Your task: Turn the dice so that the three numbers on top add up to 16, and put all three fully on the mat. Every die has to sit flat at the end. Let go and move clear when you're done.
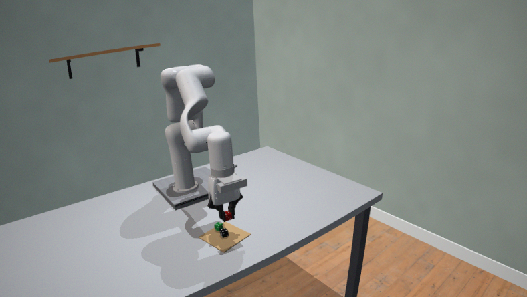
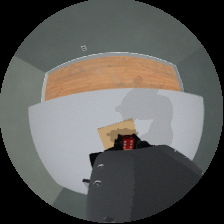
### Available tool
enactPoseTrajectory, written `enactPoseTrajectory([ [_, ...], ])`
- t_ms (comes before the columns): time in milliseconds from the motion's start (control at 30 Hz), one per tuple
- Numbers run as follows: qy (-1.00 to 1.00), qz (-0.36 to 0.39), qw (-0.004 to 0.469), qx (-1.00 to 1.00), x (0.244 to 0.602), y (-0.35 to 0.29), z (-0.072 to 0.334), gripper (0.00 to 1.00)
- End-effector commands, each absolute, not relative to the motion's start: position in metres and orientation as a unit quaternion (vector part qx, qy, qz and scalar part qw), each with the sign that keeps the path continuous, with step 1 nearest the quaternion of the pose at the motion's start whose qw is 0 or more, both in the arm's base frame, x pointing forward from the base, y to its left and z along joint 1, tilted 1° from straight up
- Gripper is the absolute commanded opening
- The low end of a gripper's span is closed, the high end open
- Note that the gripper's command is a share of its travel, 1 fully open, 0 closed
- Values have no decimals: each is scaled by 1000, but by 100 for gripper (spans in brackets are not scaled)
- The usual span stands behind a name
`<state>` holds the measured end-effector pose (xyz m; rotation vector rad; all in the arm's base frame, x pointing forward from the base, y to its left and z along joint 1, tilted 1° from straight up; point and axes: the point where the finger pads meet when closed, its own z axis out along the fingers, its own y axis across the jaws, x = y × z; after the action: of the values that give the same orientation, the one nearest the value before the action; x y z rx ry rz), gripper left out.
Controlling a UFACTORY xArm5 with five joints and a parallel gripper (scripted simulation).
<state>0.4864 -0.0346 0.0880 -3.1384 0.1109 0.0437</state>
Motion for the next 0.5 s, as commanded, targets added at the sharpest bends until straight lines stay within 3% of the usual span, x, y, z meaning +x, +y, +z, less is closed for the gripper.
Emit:
enactPoseTrajectory([
  [0, 36, 12, 0, -999, 488, -35, 90, 21],
  [467, 36, 12, 0, -999, 487, -35, 62, 21],
])
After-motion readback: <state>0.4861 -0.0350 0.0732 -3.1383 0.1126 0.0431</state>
